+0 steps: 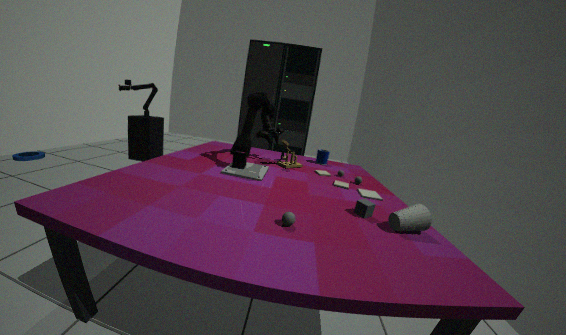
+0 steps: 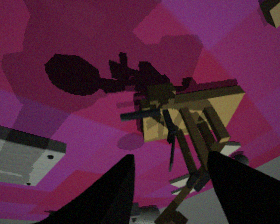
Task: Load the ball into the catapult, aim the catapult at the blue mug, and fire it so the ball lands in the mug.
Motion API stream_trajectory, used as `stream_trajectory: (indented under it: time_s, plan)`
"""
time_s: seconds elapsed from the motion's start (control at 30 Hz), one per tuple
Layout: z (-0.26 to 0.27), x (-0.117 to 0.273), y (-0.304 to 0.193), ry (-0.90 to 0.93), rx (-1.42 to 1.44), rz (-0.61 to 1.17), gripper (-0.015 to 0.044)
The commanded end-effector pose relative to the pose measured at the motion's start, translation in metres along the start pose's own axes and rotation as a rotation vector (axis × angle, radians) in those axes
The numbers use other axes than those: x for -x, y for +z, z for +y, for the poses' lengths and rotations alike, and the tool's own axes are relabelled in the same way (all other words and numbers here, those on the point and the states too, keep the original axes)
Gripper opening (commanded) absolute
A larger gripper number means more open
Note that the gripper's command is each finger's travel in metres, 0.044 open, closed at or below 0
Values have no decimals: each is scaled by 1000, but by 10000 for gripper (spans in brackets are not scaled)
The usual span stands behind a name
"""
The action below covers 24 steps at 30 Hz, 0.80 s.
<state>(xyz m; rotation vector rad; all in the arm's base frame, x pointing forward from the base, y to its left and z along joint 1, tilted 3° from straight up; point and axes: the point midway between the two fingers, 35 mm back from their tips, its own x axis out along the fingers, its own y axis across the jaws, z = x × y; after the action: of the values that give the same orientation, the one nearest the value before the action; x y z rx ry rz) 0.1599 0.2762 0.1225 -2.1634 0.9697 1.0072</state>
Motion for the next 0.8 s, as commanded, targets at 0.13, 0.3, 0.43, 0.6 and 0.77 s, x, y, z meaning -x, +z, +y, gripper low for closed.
stream_trajectory:
  time_s: [0.13,0.3,0.43,0.6,0.77]
  plan:
    - [-32,-2,3,8,-230,-118,394]
    - [-55,-3,0,10,-384,-196,440]
    - [-75,-3,-4,11,-507,-258,440]
    - [-100,-3,-11,9,-657,-336,440]
    - [-127,-2,-22,4,-807,-416,440]
